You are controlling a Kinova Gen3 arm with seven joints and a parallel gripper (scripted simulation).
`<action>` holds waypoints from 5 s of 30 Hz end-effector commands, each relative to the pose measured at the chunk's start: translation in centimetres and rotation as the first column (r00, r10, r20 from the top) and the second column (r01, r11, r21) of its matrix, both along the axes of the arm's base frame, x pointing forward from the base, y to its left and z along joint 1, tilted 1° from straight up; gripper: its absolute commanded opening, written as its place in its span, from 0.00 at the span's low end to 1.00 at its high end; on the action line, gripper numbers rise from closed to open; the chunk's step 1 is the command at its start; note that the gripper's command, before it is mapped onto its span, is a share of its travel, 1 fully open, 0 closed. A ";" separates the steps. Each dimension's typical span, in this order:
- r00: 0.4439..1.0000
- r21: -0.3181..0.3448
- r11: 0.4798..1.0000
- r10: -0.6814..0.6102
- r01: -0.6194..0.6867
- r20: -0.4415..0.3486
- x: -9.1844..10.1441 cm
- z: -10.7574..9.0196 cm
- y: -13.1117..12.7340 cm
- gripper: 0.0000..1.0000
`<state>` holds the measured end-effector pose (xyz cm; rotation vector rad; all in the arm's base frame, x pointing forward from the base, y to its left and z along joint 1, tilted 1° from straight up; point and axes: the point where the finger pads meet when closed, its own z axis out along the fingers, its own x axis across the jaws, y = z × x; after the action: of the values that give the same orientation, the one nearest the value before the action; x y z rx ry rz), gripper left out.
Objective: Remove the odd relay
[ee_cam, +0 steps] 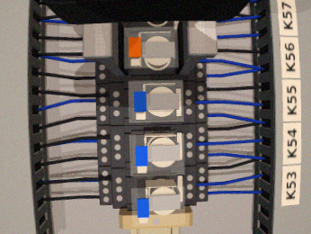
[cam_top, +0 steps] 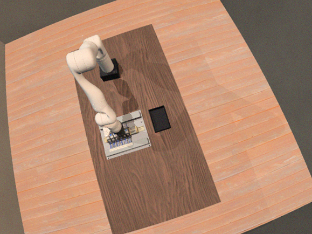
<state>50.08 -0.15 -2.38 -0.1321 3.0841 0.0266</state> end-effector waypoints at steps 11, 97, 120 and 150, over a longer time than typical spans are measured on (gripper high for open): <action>1.000 0.002 1.000 0.000 0.000 0.026 0.0 0.1 0.0 0.00; 0.999 -0.005 1.000 0.001 -0.001 -0.055 0.2 0.2 0.0 0.00; 0.996 -0.007 1.000 0.001 -0.002 -0.084 0.3 0.2 0.0 0.00; 0.991 -0.011 1.000 0.001 -0.003 -0.133 0.5 0.2 0.0 0.00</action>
<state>50.48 -0.11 -2.28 -0.1395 3.2189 0.0184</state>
